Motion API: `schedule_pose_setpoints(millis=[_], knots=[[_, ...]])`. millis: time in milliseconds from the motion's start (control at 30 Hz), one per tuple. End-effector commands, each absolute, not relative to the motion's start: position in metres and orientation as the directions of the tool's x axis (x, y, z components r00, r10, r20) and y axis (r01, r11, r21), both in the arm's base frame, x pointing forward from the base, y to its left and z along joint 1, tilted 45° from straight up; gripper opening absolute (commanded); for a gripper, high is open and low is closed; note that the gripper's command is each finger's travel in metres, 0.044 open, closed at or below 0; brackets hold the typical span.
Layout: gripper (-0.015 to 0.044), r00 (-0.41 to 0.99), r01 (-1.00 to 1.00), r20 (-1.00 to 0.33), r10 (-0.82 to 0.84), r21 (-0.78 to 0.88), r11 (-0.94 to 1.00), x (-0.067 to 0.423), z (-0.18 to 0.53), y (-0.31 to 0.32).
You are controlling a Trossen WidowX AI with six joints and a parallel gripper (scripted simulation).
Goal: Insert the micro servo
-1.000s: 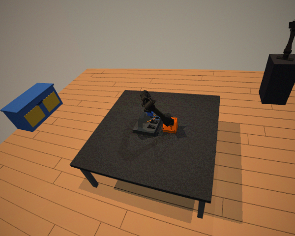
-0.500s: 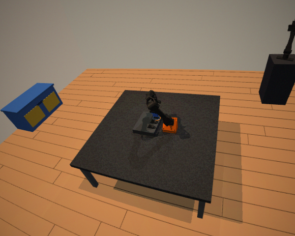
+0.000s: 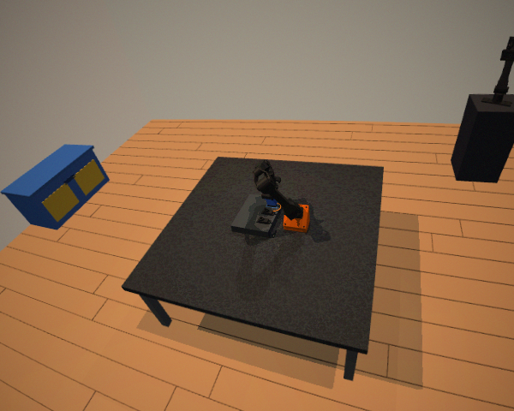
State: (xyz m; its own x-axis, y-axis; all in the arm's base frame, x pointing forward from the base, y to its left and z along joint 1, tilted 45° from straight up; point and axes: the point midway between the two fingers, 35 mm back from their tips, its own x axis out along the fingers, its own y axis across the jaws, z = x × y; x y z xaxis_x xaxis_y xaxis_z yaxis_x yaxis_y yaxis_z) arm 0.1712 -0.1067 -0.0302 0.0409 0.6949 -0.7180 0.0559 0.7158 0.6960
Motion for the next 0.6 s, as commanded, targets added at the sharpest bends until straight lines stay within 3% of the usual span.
schedule_pose_setpoints(millis=[0,567], knots=[[0.0000,0.047,0.062,-0.717,0.695,0.697,0.715,0.1720,-0.0314,-0.1055],[0.0000,0.047,0.061,-0.717,0.695,0.697,0.715,0.1725,-0.0379,-0.0991]])
